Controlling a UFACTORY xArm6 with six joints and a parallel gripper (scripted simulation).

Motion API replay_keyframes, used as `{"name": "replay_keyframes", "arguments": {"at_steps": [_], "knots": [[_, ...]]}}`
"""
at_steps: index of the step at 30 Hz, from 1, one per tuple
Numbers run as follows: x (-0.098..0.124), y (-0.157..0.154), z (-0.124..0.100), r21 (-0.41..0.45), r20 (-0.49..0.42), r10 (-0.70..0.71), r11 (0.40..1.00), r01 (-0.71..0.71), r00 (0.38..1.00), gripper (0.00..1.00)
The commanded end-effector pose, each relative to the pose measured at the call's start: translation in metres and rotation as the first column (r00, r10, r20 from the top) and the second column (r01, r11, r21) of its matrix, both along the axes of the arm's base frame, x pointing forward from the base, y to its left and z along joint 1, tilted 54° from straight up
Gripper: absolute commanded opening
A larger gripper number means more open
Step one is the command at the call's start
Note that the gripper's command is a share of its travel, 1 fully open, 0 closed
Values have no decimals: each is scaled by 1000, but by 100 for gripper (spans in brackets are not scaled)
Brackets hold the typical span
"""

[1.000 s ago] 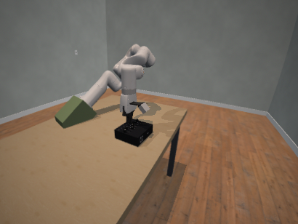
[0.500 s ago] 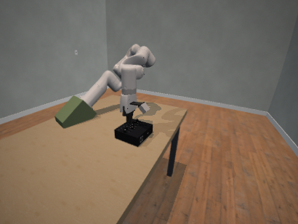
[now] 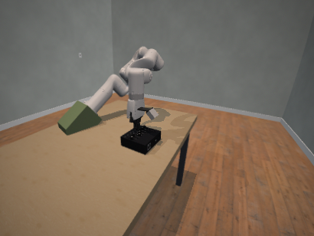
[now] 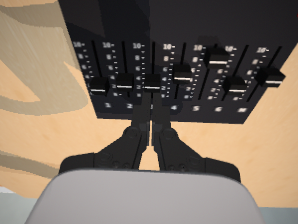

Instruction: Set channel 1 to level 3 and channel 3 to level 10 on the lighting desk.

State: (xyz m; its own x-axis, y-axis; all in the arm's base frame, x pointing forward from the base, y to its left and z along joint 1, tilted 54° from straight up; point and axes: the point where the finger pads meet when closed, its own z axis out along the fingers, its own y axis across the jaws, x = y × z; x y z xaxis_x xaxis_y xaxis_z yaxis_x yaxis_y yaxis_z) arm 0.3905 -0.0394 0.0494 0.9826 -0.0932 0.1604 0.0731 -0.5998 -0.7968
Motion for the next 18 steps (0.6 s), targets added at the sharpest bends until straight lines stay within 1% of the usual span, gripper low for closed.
{"name": "replay_keyframes", "arguments": {"at_steps": [1,18], "knots": [[2,-1,1,-2,2,-2,1000,2,1000,0],[10,-2,2,-2,2,-2,1000,2,1000,0]]}}
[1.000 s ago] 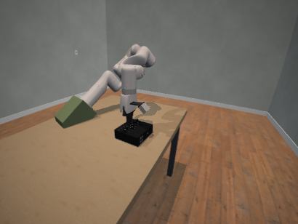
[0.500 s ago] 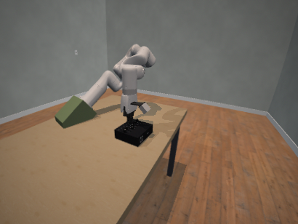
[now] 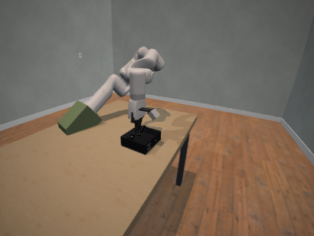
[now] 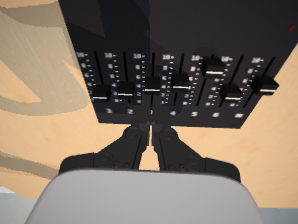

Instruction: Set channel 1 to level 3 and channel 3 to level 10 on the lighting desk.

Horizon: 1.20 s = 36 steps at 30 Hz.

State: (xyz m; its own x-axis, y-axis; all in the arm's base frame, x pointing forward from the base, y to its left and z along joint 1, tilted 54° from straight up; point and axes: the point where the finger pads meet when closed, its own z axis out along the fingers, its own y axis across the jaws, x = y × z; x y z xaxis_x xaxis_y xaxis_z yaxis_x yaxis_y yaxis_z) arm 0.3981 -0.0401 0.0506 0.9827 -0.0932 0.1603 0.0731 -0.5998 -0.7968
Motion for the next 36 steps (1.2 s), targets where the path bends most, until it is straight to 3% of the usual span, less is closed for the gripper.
{"name": "replay_keyframes", "arguments": {"at_steps": [1,36], "knots": [[3,-1,1,-2,2,-2,1000,2,1000,0],[19,-3,4,-2,2,-2,1000,2,1000,0]]}}
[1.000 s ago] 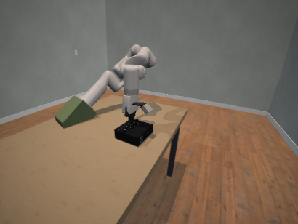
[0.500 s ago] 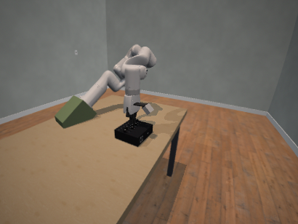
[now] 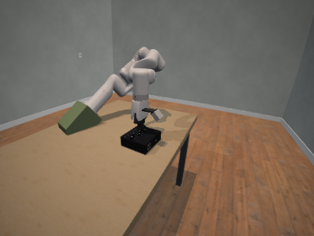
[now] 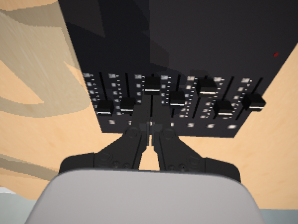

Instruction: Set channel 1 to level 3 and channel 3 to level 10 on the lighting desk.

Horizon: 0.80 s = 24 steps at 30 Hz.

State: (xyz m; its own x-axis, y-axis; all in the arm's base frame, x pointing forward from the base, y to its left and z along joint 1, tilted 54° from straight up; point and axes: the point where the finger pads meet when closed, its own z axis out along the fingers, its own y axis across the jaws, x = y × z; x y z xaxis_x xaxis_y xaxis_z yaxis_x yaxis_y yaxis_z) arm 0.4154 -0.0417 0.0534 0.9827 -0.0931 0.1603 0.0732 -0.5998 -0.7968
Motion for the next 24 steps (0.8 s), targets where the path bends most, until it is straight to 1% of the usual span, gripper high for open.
{"name": "replay_keyframes", "arguments": {"at_steps": [1,24], "knots": [[2,-1,1,-2,2,-2,1000,2,1000,0],[5,-2,1,-2,2,-2,1000,2,1000,0]]}}
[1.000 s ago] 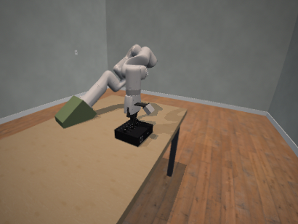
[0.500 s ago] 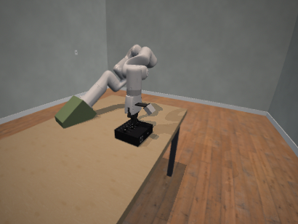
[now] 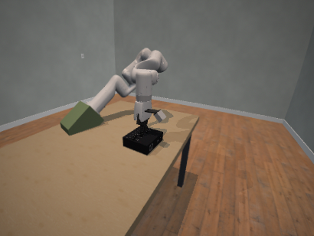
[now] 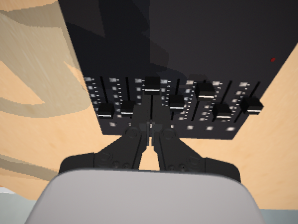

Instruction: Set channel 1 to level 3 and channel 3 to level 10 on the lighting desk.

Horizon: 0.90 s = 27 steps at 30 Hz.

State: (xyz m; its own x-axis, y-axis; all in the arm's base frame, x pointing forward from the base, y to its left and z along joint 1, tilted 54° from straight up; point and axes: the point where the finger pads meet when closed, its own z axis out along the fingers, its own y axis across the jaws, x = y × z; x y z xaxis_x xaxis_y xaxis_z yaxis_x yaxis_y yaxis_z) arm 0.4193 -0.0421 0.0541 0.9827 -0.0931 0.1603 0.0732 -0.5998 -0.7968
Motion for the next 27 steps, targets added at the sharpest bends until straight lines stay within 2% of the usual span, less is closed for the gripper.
{"name": "replay_keyframes", "arguments": {"at_steps": [1,27], "knots": [[1,-1,1,-2,2,-2,1000,2,1000,0],[-3,-1,0,-2,2,-2,1000,2,1000,0]]}}
